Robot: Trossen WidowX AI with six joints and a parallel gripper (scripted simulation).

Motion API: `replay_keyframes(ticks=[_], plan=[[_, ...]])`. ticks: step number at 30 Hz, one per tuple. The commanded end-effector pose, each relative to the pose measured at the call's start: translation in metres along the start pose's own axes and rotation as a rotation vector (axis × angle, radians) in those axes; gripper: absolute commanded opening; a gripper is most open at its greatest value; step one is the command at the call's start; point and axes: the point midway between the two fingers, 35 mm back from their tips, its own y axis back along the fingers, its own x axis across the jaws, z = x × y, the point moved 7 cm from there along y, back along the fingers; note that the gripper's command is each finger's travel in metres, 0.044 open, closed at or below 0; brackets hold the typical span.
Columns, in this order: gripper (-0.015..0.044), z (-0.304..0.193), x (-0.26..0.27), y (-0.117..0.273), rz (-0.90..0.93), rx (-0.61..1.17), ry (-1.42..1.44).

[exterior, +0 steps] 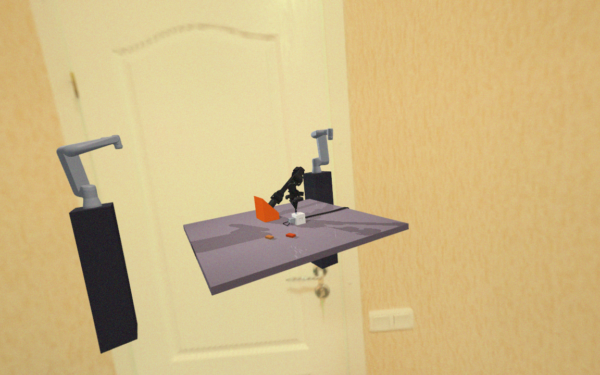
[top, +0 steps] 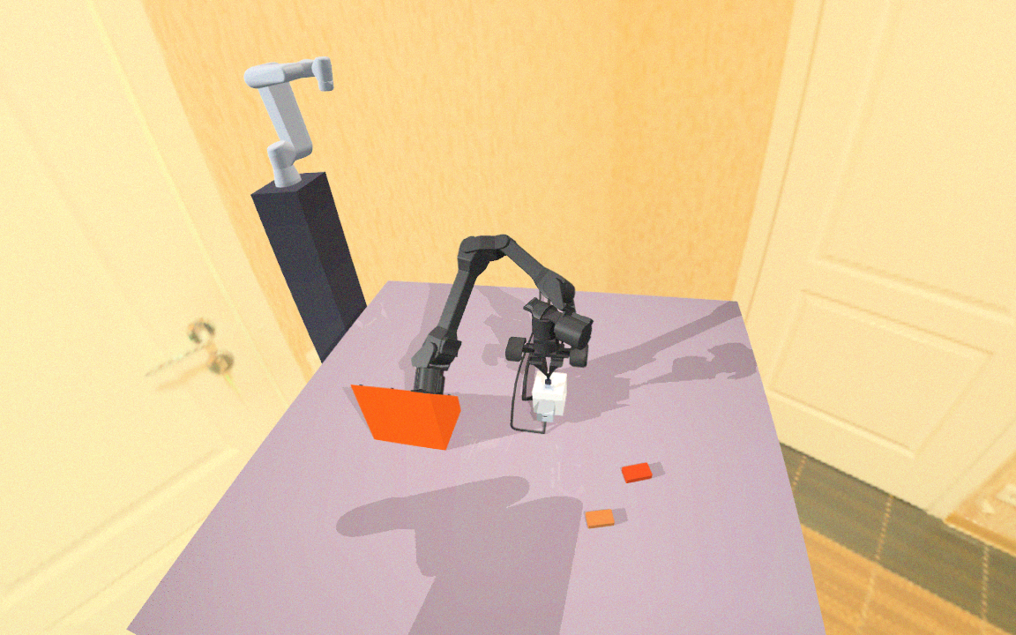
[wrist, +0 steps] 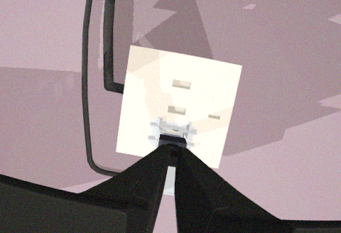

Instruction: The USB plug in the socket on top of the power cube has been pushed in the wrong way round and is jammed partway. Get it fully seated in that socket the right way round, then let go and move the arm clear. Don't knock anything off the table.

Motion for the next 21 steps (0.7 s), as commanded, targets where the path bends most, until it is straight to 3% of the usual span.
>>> replay_keyframes(ticks=[1, 21], plan=[[0.0, 0.0001, -0.0002, -0.0006, -0.003, -0.003, -0.005], [0.0, -0.0001, -0.0002, -0.003, -0.003, -0.003, -0.005]])
